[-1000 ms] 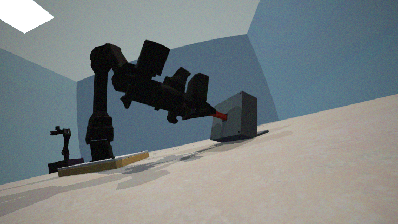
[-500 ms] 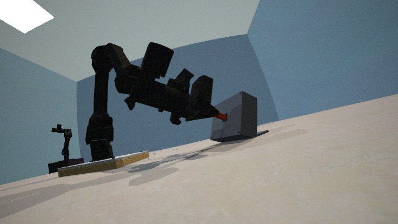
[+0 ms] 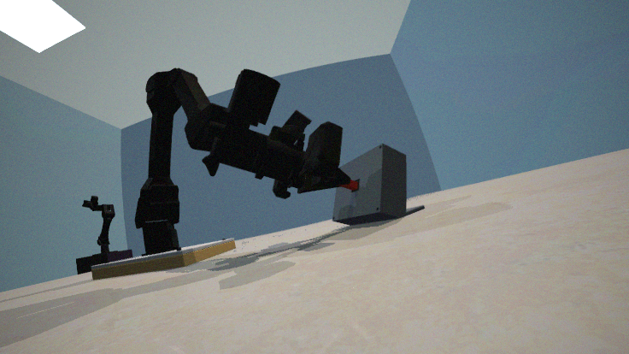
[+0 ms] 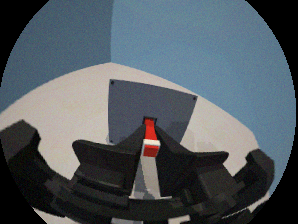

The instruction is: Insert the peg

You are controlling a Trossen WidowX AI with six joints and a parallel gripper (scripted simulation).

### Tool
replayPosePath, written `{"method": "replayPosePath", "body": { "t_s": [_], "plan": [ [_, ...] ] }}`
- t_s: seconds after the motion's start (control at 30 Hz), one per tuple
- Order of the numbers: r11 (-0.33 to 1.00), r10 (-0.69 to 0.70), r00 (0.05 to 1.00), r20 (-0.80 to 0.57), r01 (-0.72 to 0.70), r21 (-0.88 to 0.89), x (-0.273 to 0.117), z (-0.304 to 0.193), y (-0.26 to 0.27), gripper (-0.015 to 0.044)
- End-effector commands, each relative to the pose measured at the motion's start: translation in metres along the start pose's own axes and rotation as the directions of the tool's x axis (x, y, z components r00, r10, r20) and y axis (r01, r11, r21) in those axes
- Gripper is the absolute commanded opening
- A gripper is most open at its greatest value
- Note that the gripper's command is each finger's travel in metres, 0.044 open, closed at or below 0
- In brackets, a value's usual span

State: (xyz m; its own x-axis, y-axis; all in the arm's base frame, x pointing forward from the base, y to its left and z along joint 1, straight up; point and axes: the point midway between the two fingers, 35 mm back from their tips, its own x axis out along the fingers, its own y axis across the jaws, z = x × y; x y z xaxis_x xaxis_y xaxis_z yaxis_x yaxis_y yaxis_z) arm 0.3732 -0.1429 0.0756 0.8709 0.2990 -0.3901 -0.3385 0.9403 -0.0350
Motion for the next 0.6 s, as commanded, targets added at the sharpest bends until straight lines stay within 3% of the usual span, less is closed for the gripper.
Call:
{"method": "replayPosePath", "body": {
  "t_s": [0.0,0.3,0.57],
  "plan": [
    [1.0,-0.004,1.0,0.0,0.004,0.002,0.0015,0.0011,-0.0018,0.0],
    [1.0,0.0,1.0,0.0,0.0,0.001,0.0006,-0.0001,-0.0001,0.0],
    [1.0,0.0,1.0,0.0,0.0,0.001,0.0006,-0.0001,-0.0001,0.021]
  ]
}}
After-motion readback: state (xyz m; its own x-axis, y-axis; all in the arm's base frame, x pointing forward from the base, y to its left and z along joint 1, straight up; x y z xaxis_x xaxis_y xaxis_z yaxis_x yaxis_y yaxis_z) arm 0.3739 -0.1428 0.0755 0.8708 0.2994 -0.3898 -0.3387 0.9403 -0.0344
